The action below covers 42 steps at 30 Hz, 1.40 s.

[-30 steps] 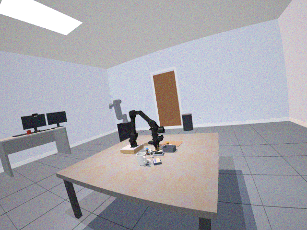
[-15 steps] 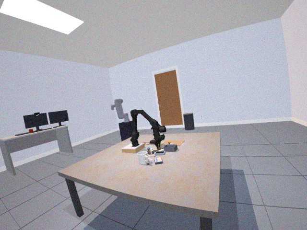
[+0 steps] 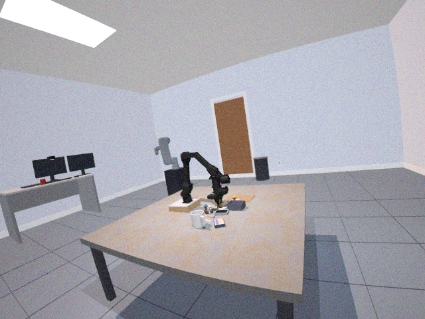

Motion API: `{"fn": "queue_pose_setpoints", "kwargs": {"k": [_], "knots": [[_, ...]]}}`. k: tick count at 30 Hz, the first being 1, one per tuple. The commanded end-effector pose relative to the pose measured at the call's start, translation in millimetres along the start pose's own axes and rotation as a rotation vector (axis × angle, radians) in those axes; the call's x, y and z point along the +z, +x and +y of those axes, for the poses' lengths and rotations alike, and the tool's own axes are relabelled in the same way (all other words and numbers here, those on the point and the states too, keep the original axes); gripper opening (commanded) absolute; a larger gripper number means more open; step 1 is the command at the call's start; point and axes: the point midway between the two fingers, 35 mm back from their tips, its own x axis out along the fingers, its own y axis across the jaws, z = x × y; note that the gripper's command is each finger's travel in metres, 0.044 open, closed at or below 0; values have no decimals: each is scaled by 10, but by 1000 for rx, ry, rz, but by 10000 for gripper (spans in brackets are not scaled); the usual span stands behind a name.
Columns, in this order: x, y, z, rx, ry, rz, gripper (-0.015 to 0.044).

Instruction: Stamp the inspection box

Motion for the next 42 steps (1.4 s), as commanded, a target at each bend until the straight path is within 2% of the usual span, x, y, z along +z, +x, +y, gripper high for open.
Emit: {"fn": "queue_pose_setpoints", "kwargs": {"k": [1,31,42], "knots": [[5,29,-2,-3,3,2,0],[9,-93,-1,-3,3,1,0],[28,-256,4,-3,3,1,0]]}}
